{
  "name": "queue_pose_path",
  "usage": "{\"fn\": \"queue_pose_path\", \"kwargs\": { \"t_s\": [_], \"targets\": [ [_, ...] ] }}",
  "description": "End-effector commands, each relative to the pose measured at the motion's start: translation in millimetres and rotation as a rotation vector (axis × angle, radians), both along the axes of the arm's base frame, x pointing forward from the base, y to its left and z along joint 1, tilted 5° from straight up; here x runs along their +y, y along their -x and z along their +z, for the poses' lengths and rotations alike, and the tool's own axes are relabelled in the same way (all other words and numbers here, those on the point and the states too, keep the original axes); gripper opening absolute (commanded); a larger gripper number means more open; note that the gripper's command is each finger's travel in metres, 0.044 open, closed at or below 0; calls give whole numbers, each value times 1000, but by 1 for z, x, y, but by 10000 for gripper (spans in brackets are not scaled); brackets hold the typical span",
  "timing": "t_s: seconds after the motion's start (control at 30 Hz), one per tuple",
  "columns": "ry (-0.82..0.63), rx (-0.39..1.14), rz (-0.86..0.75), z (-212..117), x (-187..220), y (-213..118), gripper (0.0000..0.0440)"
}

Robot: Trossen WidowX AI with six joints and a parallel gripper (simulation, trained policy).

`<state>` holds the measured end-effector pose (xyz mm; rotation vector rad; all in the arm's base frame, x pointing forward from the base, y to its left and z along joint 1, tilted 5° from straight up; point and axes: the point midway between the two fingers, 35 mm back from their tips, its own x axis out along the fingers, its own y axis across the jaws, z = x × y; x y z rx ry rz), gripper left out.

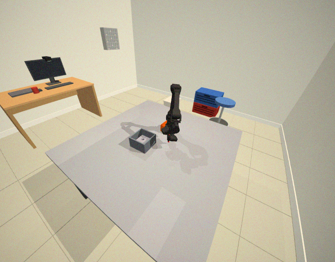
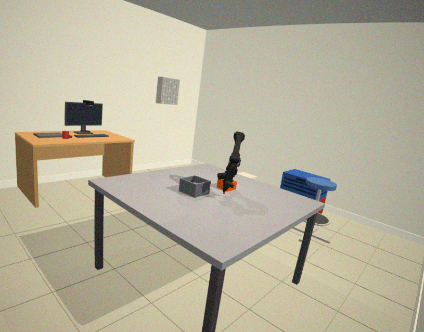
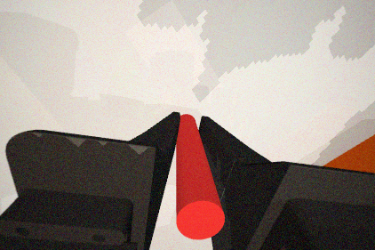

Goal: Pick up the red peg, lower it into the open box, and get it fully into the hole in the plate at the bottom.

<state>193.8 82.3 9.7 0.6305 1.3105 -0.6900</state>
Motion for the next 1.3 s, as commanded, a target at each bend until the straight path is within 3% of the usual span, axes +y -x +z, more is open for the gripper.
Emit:
{"fn": "queue_pose_path", "kwargs": {
  "t_s": [0.0,0.63,1.27],
  "targets": [
    [37,-32,27,14,-8,-9,0],
    [154,-111,57,79,-49,-52,0],
    [176,-107,-56,88,-116,-81,0]
  ]
}}
